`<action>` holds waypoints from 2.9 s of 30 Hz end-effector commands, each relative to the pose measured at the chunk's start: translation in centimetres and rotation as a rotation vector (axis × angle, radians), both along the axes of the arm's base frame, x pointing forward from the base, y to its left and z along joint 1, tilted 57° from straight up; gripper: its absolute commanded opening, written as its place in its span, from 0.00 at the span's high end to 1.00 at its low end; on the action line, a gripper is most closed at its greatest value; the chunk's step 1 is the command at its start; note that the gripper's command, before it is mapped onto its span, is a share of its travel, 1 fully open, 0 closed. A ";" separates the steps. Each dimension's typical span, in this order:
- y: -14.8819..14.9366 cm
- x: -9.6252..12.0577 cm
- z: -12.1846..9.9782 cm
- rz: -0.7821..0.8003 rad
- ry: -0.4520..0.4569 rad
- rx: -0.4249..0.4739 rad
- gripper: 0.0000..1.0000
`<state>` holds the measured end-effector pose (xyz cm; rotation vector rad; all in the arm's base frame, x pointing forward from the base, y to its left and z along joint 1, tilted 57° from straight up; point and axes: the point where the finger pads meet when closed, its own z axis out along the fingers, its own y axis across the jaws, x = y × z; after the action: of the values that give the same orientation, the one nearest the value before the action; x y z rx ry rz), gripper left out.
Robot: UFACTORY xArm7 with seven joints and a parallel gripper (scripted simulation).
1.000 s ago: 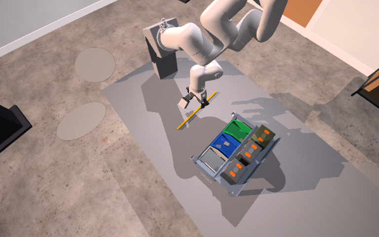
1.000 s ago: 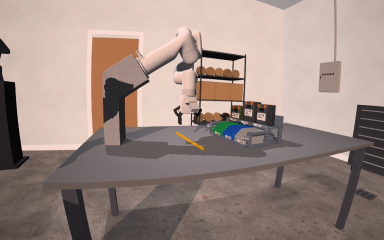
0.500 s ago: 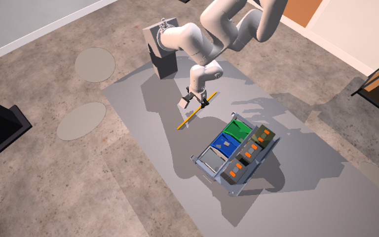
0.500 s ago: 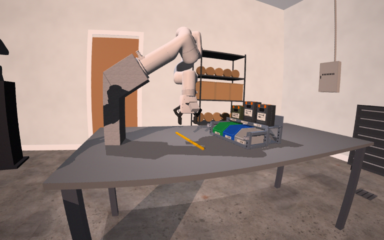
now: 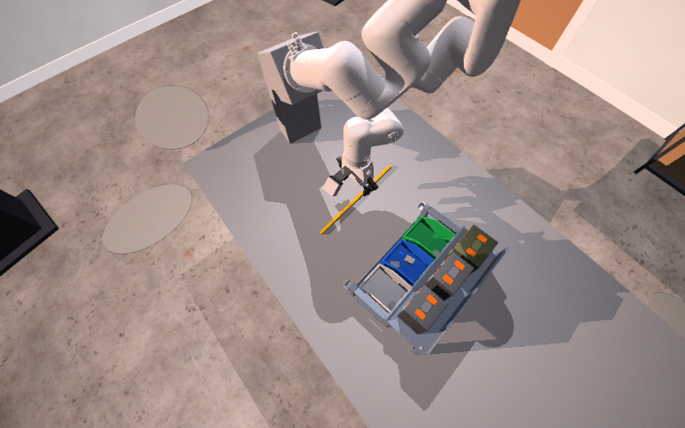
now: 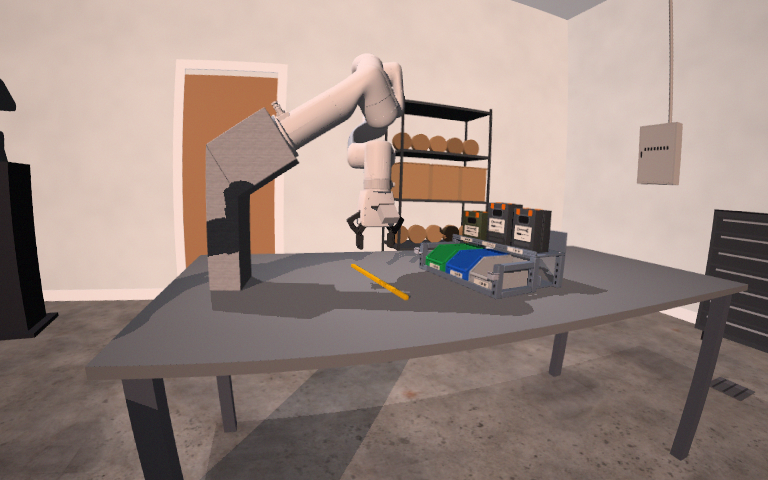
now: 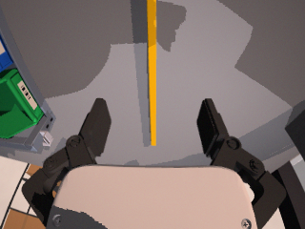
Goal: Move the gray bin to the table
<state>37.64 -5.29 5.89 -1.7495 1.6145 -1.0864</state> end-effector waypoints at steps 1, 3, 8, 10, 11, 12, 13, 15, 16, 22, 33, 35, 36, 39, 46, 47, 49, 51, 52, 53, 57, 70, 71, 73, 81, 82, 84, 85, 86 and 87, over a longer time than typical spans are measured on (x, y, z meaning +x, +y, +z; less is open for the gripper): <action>1.2 -4.1 3.1 0.000 -0.001 -0.002 0.00; 1.2 -4.1 3.1 0.000 -0.001 -0.002 0.00; 1.2 -4.1 3.1 0.000 -0.001 -0.002 0.00; 1.2 -4.1 3.1 0.000 -0.001 -0.002 0.00; 1.2 -4.1 3.1 0.000 -0.001 -0.002 0.00; 1.2 -4.1 3.1 0.000 -0.001 -0.002 0.00; 1.2 -4.1 3.1 0.000 -0.001 -0.002 0.00; 1.2 -4.1 3.1 0.000 -0.001 -0.002 0.00; 1.2 -4.1 3.1 0.000 -0.001 -0.002 0.00; 0.5 -1.7 1.2 0.000 0.000 -0.001 0.00; 1.2 -4.1 3.1 0.000 -0.001 -0.002 0.00; 1.2 -4.1 3.1 0.000 -0.001 -0.002 0.00; 1.2 -4.1 3.1 0.000 -0.001 -0.002 0.00; 0.5 -1.7 1.2 -0.001 0.000 -0.001 0.00; 1.2 -4.1 3.1 0.000 -0.001 -0.002 0.00; 1.2 -4.1 3.1 0.000 -0.001 -0.002 0.00; 1.2 -4.1 3.1 0.000 -0.001 -0.002 0.00; 1.2 -4.1 3.1 0.000 -0.001 -0.002 0.00; 1.2 -4.1 3.1 0.000 -0.001 -0.002 0.00; 1.2 -4.1 3.1 0.000 -0.001 -0.002 0.00; 0.7 -2.5 1.9 0.000 0.000 -0.001 0.00; 1.2 -4.1 3.1 0.000 -0.001 -0.002 0.00; 1.2 -4.1 3.1 0.000 -0.001 -0.002 0.00; 0.5 -1.7 1.2 -0.001 0.000 -0.001 0.00; 1.2 -4.1 3.1 0.000 -0.001 -0.002 0.00; 1.2 -4.1 3.1 0.000 -0.001 -0.002 0.00; 1.2 -4.1 3.1 0.000 -0.001 -0.002 0.00; 1.2 -4.1 3.1 0.000 -0.001 -0.002 0.00; 1.2 -4.1 3.1 0.000 -0.001 -0.002 0.00; 1.2 -4.1 3.1 0.000 -0.001 -0.002 0.00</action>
<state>37.63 -5.29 5.89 -1.7494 1.6145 -1.0865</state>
